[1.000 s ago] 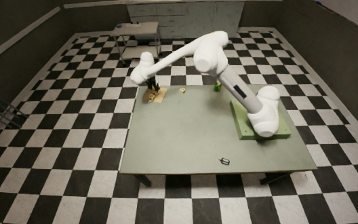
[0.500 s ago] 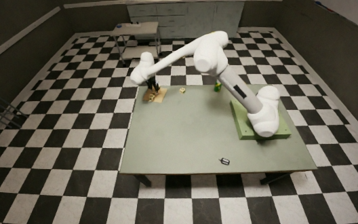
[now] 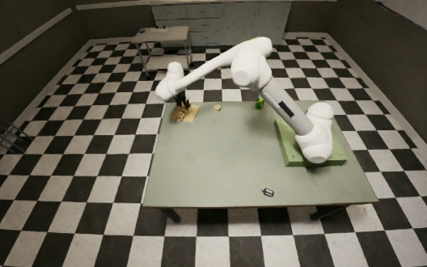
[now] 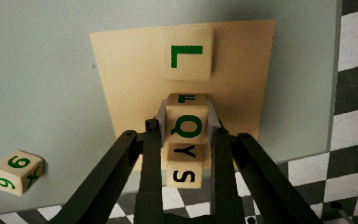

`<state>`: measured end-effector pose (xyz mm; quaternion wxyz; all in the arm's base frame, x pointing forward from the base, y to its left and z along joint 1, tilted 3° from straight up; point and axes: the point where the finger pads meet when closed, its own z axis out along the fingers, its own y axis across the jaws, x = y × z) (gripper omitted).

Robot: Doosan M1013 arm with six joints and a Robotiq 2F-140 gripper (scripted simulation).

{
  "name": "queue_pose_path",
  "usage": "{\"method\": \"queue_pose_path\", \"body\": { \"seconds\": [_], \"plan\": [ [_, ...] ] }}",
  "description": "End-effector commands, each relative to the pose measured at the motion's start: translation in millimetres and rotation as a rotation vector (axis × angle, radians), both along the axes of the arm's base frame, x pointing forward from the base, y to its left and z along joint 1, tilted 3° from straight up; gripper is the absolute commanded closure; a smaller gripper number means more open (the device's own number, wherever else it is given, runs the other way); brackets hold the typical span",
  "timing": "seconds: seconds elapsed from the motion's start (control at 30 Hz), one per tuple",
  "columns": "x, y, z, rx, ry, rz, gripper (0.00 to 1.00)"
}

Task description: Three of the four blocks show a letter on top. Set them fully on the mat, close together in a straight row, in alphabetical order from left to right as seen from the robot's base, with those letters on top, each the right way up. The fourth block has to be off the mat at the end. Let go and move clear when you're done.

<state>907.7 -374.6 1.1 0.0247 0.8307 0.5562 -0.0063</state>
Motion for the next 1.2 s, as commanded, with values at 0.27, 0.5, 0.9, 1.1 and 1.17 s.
{"method": "queue_pose_path", "body": {
  "seconds": [0.27,0.5,0.9,1.1,1.17],
  "plan": [
    [0.6,-0.1,1.6,0.000,-0.002,0.000,0.67],
    [0.6,-0.1,1.6,0.000,-0.002,0.000,0.63],
    [0.6,-0.1,1.6,0.000,-0.002,0.000,0.56],
    [0.6,-0.1,1.6,0.000,-0.002,0.000,0.56],
    [0.6,-0.1,1.7,0.000,-0.002,0.000,0.56]
  ]
}}
